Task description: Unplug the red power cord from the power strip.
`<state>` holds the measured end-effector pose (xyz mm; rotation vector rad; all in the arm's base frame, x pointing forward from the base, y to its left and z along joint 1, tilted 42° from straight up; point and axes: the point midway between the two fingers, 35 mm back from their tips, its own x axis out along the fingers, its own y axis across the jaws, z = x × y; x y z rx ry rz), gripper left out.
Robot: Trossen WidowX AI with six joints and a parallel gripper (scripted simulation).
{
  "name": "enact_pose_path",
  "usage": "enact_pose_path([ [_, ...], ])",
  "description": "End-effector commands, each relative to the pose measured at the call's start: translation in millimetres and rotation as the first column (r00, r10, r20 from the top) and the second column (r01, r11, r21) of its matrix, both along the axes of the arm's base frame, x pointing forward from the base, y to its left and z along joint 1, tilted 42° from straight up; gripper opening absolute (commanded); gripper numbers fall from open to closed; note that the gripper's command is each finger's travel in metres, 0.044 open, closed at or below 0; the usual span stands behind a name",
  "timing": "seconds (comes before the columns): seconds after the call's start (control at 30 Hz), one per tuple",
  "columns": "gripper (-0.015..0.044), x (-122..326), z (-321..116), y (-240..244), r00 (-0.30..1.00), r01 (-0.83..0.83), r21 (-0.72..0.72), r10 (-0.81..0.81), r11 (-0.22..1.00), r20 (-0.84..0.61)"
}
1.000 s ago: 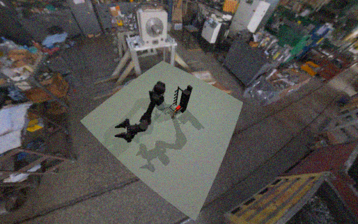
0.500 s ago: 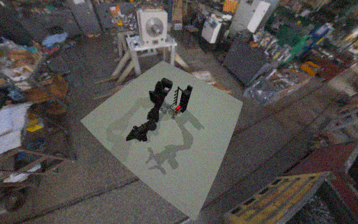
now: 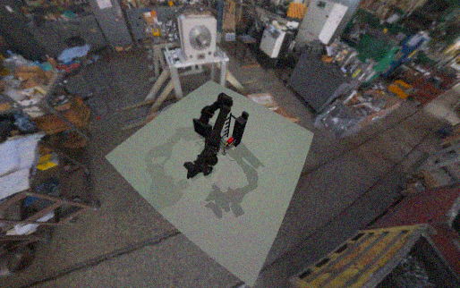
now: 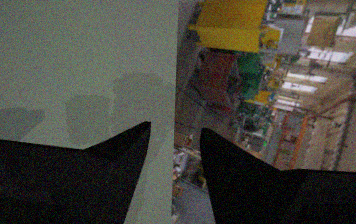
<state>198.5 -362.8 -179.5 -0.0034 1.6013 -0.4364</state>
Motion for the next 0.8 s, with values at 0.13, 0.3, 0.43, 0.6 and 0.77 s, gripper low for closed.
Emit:
enact_pose_path([
  [0.13, 0.016, 35.2, 60.5, 95.4, 0.823, 0.504, 0.385, -0.565, 0.773, 0.058],
  [0.3, 0.016, 43.3, 93.1, 139.6, 0.642, 0.691, 0.497, -0.762, 0.526, -0.087],
  [0.43, 0.016, 47.2, 123.0, 175.4, 0.452, 0.811, 0.516, -0.855, 0.276, -0.254],
  [0.6, 0.016, 49.2, 164.5, 219.4, 0.167, 0.903, 0.424, -0.861, -0.061, -0.48],
  [0.77, 0.016, 49.3, 187.4, 241.1, 0.005, 0.918, 0.325, -0.813, -0.227, -0.582],
])
